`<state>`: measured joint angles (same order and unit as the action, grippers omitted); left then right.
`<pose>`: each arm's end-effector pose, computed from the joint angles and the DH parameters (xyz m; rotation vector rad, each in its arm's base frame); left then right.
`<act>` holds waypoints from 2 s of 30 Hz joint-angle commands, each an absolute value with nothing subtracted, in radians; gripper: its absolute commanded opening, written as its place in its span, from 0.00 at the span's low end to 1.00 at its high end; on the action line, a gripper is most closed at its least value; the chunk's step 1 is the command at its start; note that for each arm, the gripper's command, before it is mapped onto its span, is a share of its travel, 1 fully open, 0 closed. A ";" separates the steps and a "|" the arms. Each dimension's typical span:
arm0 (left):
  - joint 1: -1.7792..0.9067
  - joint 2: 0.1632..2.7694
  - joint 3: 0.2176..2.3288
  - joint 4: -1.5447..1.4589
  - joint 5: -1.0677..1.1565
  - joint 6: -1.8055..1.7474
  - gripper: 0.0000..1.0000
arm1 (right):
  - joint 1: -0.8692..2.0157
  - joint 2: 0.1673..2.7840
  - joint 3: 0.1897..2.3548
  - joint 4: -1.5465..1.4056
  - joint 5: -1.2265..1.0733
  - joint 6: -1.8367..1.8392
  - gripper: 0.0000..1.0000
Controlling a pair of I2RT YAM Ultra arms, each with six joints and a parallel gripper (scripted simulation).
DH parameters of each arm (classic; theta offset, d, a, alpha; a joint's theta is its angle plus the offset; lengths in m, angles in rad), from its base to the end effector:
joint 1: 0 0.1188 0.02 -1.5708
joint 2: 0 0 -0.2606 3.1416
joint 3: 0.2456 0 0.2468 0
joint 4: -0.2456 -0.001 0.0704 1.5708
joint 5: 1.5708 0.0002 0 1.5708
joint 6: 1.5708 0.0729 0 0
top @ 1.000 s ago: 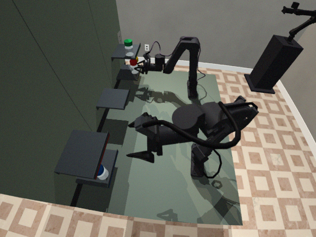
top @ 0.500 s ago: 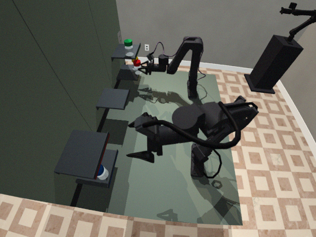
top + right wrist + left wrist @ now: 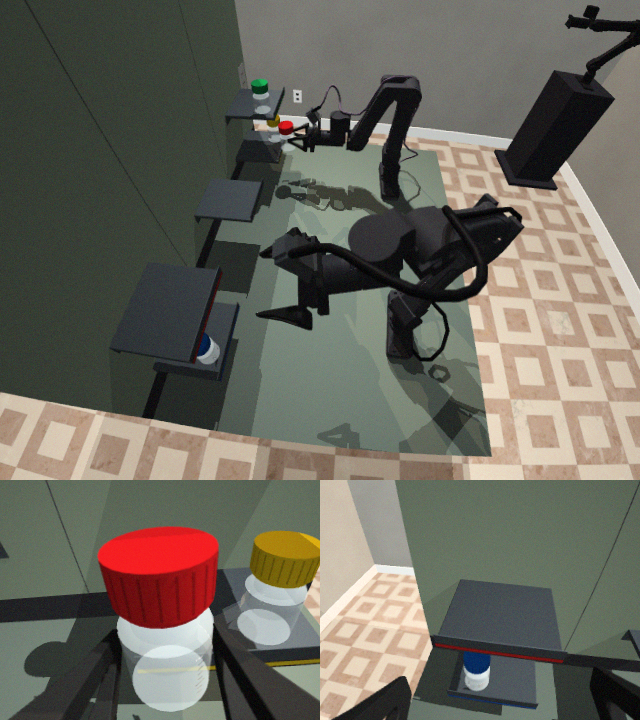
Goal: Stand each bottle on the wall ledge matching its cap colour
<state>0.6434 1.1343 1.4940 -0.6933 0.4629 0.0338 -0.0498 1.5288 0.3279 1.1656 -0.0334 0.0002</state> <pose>0.2116 0.1193 0.4508 -0.2581 1.8503 0.0261 0.2945 -0.0112 0.1724 0.0143 1.6060 -0.0116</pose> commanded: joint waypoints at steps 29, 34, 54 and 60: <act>0.646 1.130 1.513 -0.696 0.464 0.041 1.00 | -0.074 1.316 0.208 1.150 -0.051 0.004 0.49; 0.646 1.130 1.513 -0.696 0.464 0.041 1.00 | -0.074 1.307 0.215 1.143 -0.053 0.004 0.49; 0.069 1.191 1.550 -0.760 0.263 -0.030 1.00 | -0.039 1.292 0.229 1.110 0.034 -0.001 0.49; -0.245 1.226 1.570 -0.779 0.180 -0.057 1.00 | 0.153 1.263 0.260 1.031 0.283 -0.009 0.49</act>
<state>-0.1558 1.2163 1.5261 -0.7605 0.2367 -0.0338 0.0700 1.3025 0.2134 1.0393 0.1402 0.0002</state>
